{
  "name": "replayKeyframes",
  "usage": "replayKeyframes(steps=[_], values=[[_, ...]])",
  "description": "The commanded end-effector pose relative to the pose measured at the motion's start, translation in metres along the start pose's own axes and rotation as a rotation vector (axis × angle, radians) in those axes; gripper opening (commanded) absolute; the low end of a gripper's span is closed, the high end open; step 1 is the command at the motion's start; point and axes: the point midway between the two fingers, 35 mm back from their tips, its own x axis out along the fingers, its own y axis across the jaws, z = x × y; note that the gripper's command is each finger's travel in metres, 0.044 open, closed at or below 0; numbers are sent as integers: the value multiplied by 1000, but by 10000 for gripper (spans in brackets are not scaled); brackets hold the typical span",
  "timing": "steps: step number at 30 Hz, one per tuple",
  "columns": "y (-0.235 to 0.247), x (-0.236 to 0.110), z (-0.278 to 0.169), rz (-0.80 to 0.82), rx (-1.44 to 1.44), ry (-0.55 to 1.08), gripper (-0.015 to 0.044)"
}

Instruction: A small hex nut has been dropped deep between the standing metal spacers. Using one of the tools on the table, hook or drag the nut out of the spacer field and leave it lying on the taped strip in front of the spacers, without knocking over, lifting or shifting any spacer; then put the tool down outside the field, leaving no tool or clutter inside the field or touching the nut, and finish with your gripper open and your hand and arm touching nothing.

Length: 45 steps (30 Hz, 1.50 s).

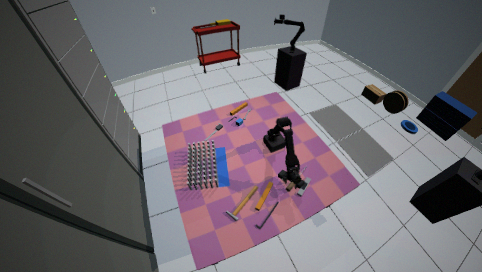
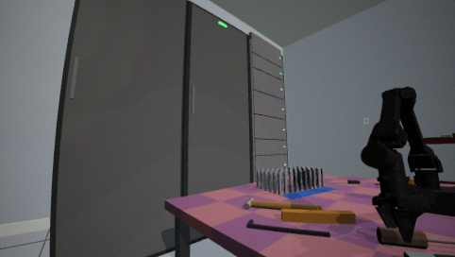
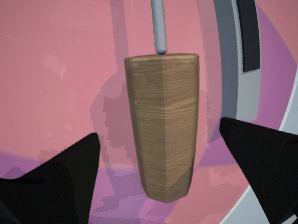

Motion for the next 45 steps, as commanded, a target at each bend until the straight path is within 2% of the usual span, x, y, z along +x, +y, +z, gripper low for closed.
replayKeyframes(steps=[1, 3, 5, 33, 35, 45], values=[[-9, -23, -2, -3, 0, 2, 440], [-17, -55, -2, -3, 0, 2, 440], [-19, -67, -2, -3, 0, 2, 440], [-19, -67, -2, -3, 17, 0, 440], [-19, -66, -2, -1, 155, -13, 440], [-19, -65, -4, 70, 1194, -97, 440]])
